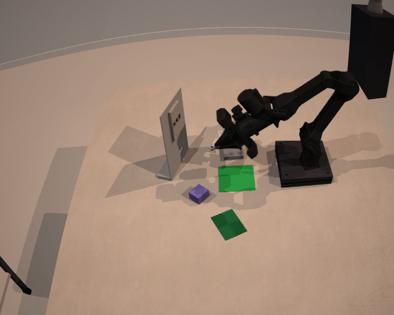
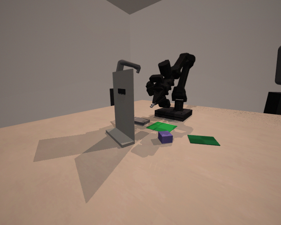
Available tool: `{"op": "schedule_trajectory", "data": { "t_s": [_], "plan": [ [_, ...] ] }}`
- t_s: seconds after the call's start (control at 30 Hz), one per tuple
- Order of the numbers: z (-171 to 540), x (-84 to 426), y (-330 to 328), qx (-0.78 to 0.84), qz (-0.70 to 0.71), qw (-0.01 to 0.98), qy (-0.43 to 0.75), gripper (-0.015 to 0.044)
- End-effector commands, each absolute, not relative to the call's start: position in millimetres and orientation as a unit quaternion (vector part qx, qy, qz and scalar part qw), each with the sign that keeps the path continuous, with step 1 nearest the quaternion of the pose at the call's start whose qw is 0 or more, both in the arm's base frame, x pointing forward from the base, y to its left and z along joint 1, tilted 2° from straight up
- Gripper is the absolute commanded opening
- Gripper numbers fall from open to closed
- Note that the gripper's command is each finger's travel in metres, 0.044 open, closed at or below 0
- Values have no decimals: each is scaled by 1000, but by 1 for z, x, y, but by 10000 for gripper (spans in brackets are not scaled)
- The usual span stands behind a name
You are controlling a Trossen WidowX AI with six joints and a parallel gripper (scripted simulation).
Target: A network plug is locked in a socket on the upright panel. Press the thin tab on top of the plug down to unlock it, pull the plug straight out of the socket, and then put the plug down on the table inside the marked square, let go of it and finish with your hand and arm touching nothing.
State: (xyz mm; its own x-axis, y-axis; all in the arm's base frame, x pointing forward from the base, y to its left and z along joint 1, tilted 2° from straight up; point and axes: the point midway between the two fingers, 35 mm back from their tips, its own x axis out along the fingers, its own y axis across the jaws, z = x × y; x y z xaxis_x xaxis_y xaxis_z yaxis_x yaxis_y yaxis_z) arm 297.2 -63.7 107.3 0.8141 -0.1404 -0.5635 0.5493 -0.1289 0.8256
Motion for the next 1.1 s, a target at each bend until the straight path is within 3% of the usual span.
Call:
{"op": "schedule_trajectory", "data": {
  "t_s": [0.0, 0.47, 1.07],
  "plan": [
    [99, 290, -57, 693, -294, 634, 177, 0],
    [69, 253, -38, 651, -372, 599, 281, 0],
    [48, 255, -38, 650, -373, 598, 282, 0]
  ]
}}
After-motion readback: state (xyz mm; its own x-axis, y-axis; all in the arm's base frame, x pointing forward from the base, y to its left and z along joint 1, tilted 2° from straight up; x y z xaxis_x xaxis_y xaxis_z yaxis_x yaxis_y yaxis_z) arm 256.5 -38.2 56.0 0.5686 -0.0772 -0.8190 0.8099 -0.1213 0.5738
